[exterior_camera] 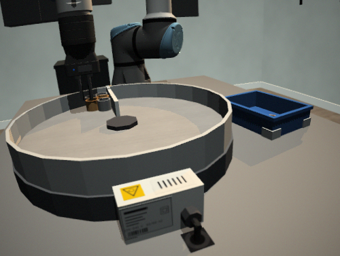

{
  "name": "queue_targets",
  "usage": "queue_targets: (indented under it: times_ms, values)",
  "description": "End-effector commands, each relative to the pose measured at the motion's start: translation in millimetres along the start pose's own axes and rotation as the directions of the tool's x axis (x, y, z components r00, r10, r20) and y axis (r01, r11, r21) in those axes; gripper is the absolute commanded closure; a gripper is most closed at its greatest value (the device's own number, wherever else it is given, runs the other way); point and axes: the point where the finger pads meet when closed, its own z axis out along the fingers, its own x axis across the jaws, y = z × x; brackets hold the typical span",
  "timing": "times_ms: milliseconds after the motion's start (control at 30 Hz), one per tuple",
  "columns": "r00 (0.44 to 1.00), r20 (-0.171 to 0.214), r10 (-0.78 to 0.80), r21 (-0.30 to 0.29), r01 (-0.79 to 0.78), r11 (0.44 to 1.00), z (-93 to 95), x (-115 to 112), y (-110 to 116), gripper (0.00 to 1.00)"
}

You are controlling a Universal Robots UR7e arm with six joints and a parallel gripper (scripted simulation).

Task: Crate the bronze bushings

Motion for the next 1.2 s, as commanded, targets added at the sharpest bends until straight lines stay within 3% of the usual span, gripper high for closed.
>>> queue_targets:
  times_ms: [0, 1167]
  values:
    - [1.0, 0.001, 0.0, -0.001, 0.0, 1.0, 3.1, -0.2, 0.2, 0.6]
    - [1.0, 0.001, 0.0, -0.001, 0.0, 1.0, 16.7, -0.2, 0.2, 0.6]
